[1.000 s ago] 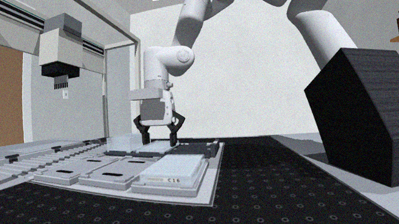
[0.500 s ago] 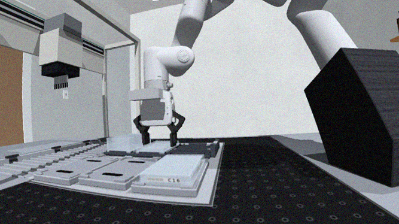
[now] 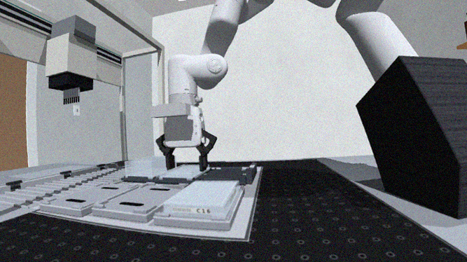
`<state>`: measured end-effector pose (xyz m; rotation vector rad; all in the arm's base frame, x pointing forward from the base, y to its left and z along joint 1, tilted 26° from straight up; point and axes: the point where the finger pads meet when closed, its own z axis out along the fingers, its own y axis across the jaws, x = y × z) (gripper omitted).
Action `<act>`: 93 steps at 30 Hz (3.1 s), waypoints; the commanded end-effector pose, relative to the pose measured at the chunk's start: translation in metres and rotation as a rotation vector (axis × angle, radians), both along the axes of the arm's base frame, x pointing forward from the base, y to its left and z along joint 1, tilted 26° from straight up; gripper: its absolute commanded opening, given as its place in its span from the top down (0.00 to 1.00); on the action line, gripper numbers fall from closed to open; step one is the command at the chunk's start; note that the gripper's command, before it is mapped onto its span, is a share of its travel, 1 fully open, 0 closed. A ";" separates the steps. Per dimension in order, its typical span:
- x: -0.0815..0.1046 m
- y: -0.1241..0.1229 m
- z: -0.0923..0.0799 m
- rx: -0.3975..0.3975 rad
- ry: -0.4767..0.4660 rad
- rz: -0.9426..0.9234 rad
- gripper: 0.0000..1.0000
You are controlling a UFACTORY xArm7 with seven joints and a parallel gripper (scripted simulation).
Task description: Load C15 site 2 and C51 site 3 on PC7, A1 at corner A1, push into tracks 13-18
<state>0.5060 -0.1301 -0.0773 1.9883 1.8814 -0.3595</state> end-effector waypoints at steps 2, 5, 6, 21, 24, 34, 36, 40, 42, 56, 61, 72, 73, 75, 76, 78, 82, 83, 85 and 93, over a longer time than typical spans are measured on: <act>0.002 0.001 0.001 0.001 -0.004 0.002 0.00; 0.002 0.001 0.001 0.001 -0.004 0.002 0.00; 0.002 0.001 0.001 0.001 -0.004 0.002 0.00; 0.001 0.006 0.010 0.001 -0.004 0.002 0.00; 0.001 0.007 0.013 0.001 -0.004 0.002 0.00; 0.000 0.014 0.027 0.001 -0.004 0.002 0.00; 0.000 0.015 0.030 0.001 -0.004 0.002 0.00; -0.001 0.018 0.036 0.001 -0.004 0.002 0.00; -0.001 0.018 0.036 0.001 -0.004 0.002 0.00; -0.003 0.028 0.057 0.001 -0.004 0.002 0.00; -0.003 0.031 0.061 0.001 -0.004 0.002 0.00; -0.004 0.039 0.077 0.001 -0.004 0.002 0.00; -0.005 0.039 0.079 0.001 -0.004 0.002 0.00; -0.005 0.040 0.080 0.001 -0.004 0.002 0.00; -0.005 0.040 0.080 0.001 -0.004 0.002 0.00; -0.005 0.041 0.083 0.001 -0.004 0.002 0.00; -0.005 0.044 0.089 0.001 -0.004 0.002 0.00; -0.006 0.045 0.091 0.001 -0.004 0.002 0.00; -0.006 0.047 0.094 0.001 -0.004 0.002 0.00; -0.006 0.050 0.101 0.001 -0.004 0.002 0.00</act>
